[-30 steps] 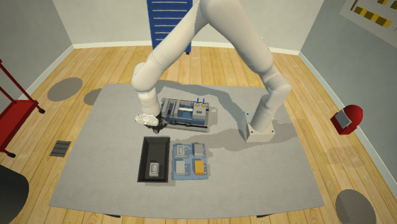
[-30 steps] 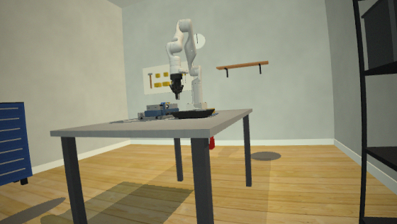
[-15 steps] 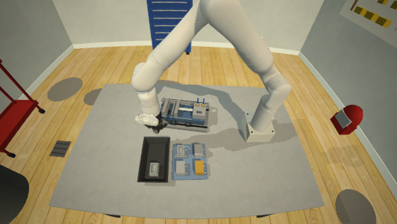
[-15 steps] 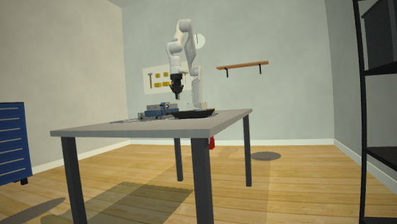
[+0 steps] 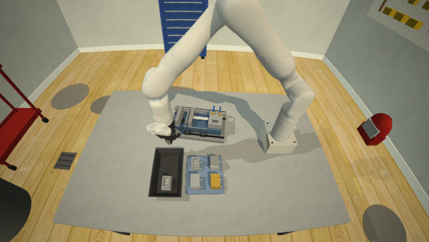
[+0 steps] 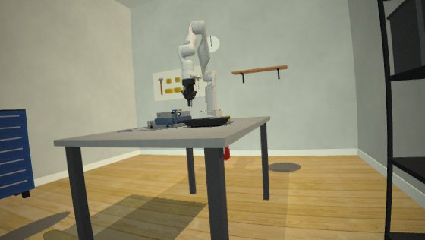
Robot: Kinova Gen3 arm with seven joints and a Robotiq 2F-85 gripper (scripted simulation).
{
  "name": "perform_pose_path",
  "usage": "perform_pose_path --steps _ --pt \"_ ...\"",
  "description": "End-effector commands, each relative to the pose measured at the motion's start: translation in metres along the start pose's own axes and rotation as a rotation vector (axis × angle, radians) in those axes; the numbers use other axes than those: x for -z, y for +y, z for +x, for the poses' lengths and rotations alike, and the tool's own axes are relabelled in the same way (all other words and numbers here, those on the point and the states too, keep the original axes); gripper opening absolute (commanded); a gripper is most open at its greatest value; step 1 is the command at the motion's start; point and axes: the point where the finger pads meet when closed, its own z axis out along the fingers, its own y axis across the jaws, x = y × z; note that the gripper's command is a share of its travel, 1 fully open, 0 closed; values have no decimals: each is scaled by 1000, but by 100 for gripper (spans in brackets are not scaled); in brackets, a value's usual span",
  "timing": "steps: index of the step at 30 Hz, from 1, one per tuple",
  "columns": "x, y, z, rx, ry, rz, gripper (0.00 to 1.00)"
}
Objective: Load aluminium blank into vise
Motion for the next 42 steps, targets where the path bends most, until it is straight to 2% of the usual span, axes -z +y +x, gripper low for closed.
perform_pose_path --steps 1,8,20,30,42 --pt "3 1 0 0 1 -3 0" --pt "10 1 0 0 1 -3 0" --pt "40 1 0 0 1 -3 0" --pt "58 1 0 0 1 -3 0" --pt "65 1 0 0 1 -3 0"
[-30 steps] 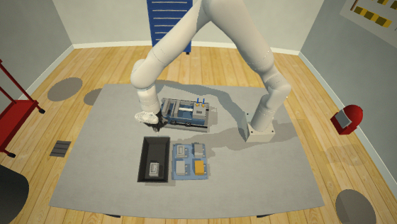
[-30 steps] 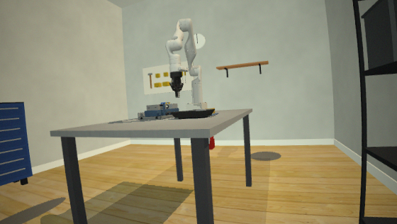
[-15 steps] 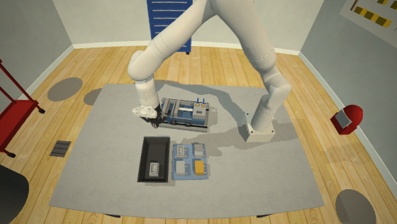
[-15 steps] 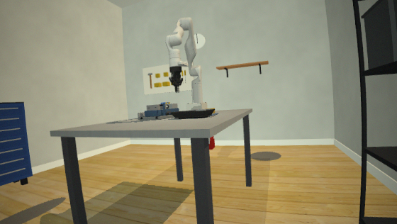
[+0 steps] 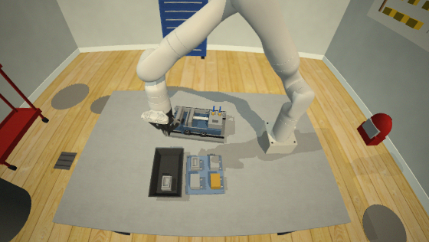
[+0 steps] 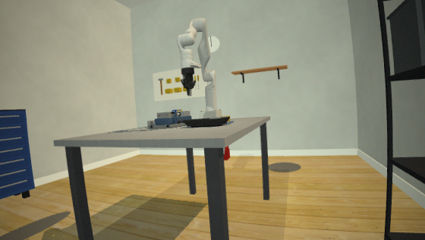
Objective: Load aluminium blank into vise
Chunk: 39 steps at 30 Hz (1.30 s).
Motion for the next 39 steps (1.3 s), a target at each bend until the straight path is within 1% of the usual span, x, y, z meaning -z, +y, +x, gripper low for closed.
perform_pose_path --steps 1,5,7,9,12,14,16,23,29,31,33,34,37,39 --pt "2 1 0 0 1 -3 0" --pt "2 1 -2 0 1 -3 0" --pt "2 3 -10 0 1 -3 0" --pt "2 5 -24 0 0 -3 0" --pt "1 9 -59 0 0 -2 0" --pt "1 9 -59 0 0 -2 0" --pt "1 11 -89 0 -1 -2 0" --pt "1 9 -157 0 -1 -2 0" --pt "1 0 -216 0 -1 -2 0" --pt "1 0 -216 0 -1 -2 0" --pt "1 -7 -245 0 0 -2 0" --pt "1 -10 -255 0 0 -2 0" --pt "1 -18 -281 0 1 -3 0" --pt "1 -22 -291 0 1 -3 0"
